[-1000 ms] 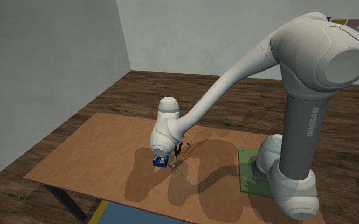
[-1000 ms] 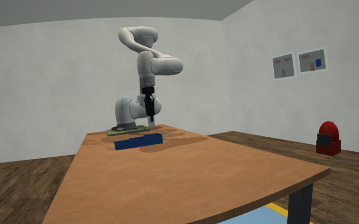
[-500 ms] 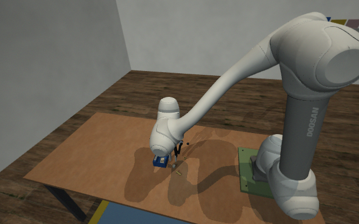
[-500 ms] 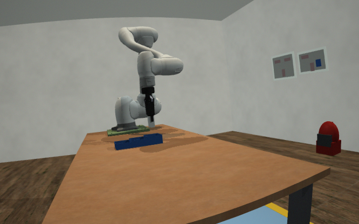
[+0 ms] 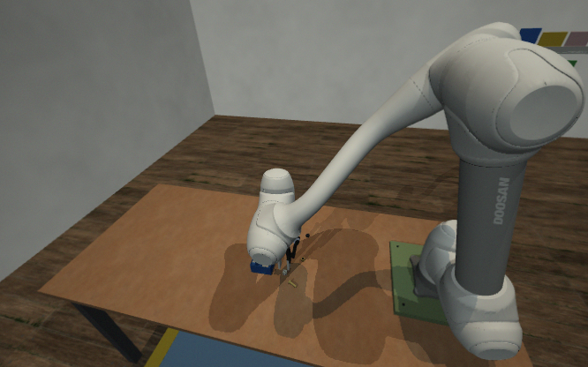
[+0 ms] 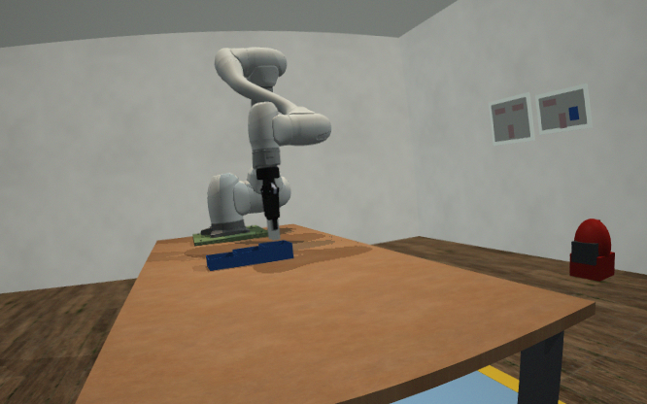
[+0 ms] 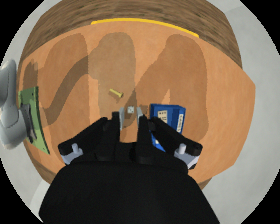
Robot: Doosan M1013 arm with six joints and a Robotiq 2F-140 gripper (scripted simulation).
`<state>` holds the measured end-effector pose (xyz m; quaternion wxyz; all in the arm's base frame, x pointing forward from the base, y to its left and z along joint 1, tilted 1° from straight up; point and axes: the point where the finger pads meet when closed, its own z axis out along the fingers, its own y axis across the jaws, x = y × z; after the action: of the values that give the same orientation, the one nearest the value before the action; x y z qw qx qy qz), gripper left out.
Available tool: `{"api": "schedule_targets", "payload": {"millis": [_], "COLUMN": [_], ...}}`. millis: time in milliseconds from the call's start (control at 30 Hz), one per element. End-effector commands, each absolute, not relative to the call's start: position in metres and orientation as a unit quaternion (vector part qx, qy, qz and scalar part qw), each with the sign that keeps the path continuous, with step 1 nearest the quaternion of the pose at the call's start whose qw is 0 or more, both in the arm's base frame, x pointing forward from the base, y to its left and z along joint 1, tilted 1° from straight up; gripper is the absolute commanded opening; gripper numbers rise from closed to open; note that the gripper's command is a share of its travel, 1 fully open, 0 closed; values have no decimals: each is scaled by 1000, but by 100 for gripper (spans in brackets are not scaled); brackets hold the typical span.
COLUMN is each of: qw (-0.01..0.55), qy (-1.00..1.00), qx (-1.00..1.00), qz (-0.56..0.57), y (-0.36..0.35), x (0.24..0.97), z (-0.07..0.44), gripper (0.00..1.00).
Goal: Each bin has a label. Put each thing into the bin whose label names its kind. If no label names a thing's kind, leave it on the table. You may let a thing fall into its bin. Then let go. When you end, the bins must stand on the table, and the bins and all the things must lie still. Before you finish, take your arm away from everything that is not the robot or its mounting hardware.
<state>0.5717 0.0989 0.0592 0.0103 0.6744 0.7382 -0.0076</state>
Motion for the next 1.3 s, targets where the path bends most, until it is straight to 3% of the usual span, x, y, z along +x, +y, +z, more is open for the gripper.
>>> {"api": "schedule_targets", "payload": {"millis": [0, 233, 967, 1000, 1267], "qw": [10, 10, 10, 10, 10], "qy": [738, 738, 738, 738, 738], "qx": [674, 674, 674, 674, 674], "qz": [-7, -7, -7, -7, -7], "y": [99, 98, 98, 98, 98], "x": [572, 572, 572, 572, 572], "z": [56, 28, 16, 16, 16], "gripper": [19, 19, 19, 7, 7]}}
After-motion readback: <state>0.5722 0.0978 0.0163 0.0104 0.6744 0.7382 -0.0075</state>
